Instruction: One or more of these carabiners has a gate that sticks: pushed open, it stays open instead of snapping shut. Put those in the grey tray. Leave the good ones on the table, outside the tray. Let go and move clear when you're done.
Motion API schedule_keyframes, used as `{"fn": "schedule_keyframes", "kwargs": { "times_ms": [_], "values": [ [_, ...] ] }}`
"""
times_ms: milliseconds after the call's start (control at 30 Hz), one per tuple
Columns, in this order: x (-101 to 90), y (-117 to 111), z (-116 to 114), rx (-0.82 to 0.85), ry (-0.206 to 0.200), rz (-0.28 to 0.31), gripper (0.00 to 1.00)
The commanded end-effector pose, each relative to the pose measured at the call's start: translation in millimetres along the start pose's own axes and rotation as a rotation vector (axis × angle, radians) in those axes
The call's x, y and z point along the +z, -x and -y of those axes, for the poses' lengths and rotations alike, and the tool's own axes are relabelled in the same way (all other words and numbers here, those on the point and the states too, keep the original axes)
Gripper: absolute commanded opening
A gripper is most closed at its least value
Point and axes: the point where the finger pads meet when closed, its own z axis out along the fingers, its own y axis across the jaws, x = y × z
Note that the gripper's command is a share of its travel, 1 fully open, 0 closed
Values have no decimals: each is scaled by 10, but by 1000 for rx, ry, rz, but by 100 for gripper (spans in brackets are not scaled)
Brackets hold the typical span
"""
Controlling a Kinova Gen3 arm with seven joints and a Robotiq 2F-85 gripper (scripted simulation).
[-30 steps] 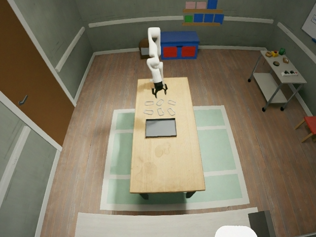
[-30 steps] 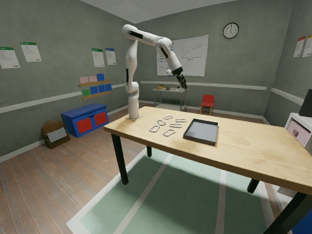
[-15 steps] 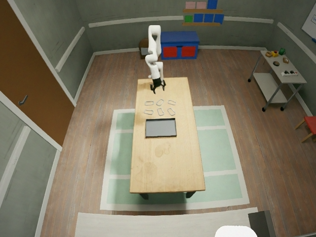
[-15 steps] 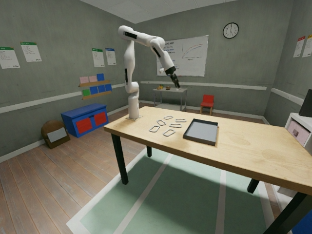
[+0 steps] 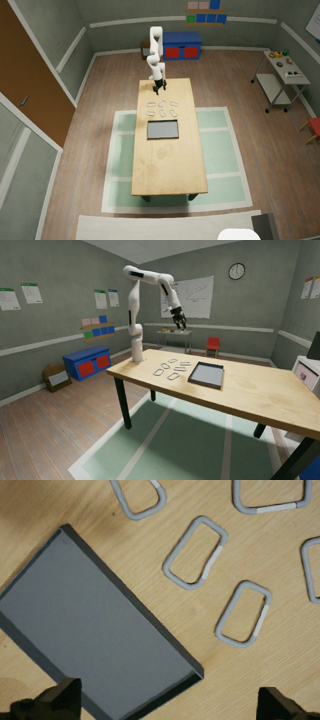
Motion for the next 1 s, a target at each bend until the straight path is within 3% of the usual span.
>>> {"fn": "schedule_keyframes", "kwargs": {
  "times_ms": [0, 167, 200, 367, 733, 767, 967],
  "values": [
    [47, 26, 33, -7, 17, -8, 100],
    [47, 26, 33, -7, 17, -8, 100],
    [19, 29, 27, -260, 87, -102, 100],
    [19, 29, 27, -322, 105, -125, 100],
    [19, 29, 27, -322, 105, -125, 100],
    [-5, 29, 24, -573, 177, -222, 100],
    [-5, 29, 24, -635, 195, -246, 100]
  ]
}}
